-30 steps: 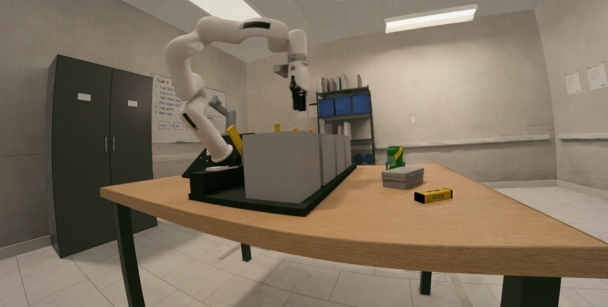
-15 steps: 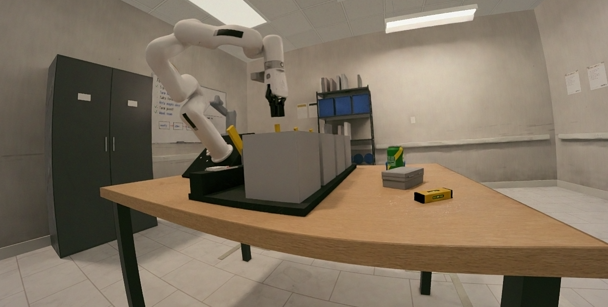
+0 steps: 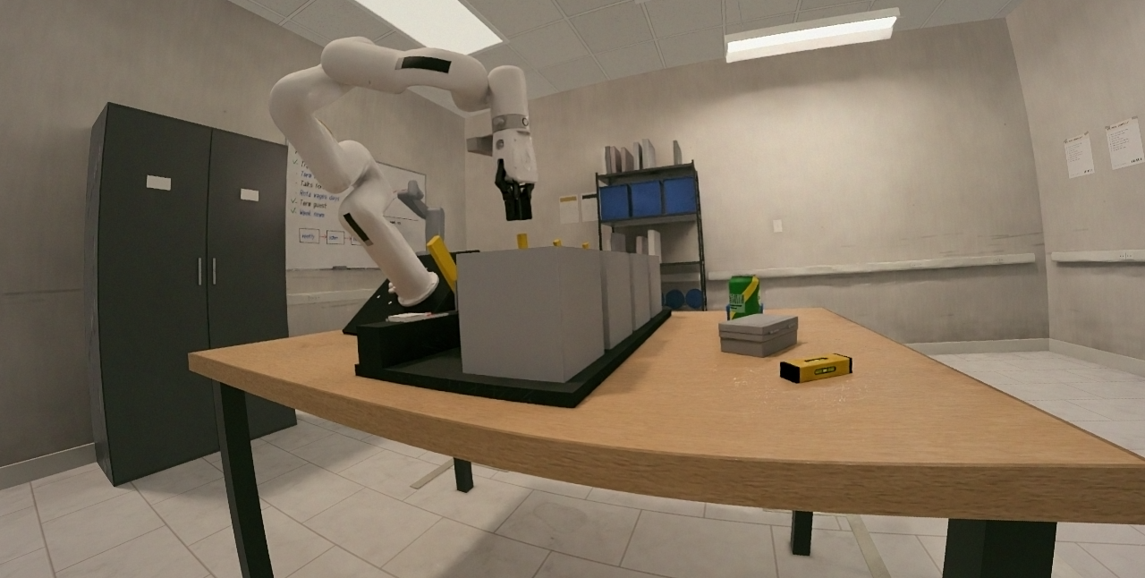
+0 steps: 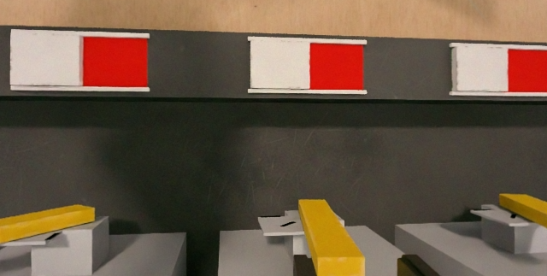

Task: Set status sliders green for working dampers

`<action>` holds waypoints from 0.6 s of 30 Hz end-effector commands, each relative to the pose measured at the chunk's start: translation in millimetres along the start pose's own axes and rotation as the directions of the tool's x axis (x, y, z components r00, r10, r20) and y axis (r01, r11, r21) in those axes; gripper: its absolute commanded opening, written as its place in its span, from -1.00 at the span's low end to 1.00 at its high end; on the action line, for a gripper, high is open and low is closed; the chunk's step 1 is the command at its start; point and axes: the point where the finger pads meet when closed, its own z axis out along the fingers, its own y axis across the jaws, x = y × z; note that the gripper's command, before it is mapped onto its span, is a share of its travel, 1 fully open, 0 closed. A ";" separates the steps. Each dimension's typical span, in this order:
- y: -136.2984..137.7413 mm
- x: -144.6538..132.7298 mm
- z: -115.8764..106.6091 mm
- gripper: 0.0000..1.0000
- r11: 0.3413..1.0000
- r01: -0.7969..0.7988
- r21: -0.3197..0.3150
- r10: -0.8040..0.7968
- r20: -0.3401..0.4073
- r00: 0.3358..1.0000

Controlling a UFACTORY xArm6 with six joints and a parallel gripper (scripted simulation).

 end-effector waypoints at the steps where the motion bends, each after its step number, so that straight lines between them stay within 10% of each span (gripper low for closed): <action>1: 0.0 -0.8 -0.8 -0.22 1.000 -0.001 -0.001 0.001 0.004 1.000; 18: -0.1 -1.1 16.5 -0.22 1.000 -0.001 -0.001 0.001 0.004 1.000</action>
